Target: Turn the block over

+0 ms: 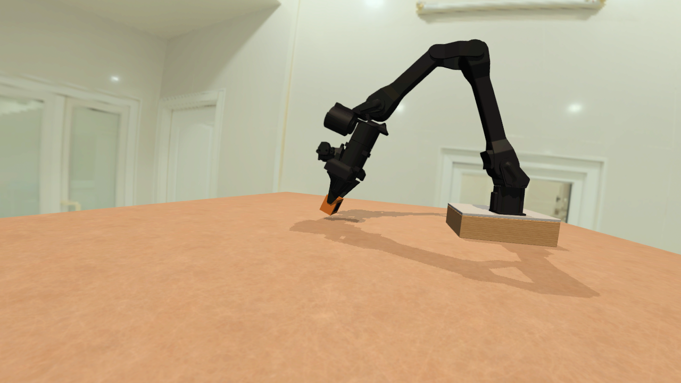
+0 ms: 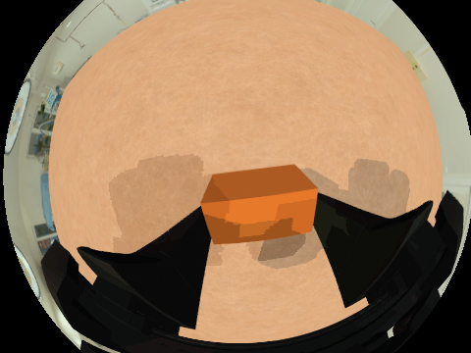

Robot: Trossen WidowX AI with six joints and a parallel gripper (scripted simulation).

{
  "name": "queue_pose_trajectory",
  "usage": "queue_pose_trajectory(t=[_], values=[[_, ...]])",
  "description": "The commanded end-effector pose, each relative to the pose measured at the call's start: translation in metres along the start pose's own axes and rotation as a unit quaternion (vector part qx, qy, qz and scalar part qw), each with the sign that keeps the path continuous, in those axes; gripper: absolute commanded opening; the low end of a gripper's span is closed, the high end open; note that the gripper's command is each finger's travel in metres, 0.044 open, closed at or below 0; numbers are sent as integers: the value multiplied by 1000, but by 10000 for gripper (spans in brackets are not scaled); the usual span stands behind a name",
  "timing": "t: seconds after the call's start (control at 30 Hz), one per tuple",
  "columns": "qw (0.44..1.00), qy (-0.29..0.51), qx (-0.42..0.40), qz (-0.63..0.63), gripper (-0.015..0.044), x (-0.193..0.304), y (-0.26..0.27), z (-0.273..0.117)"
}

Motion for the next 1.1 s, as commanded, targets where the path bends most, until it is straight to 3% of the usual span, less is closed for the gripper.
queue_pose_trajectory(t=[0.0,0.37,1.07], values=[[1000,-23,-6,2,0,5,-1,-1],[996,-84,-22,2,0,15,-3,-4],[972,-227,-56,2,0,25,-6,41]])
Point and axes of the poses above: the point midway between the two fingers, 35 mm back from their tips, its own z axis out along the fingers, its own y axis across the jaws, x = y × z, the point moved 4 cm from there along -z, back along the fingers, and after that the axes turned 14 degrees about z, right-handed, at the moved point
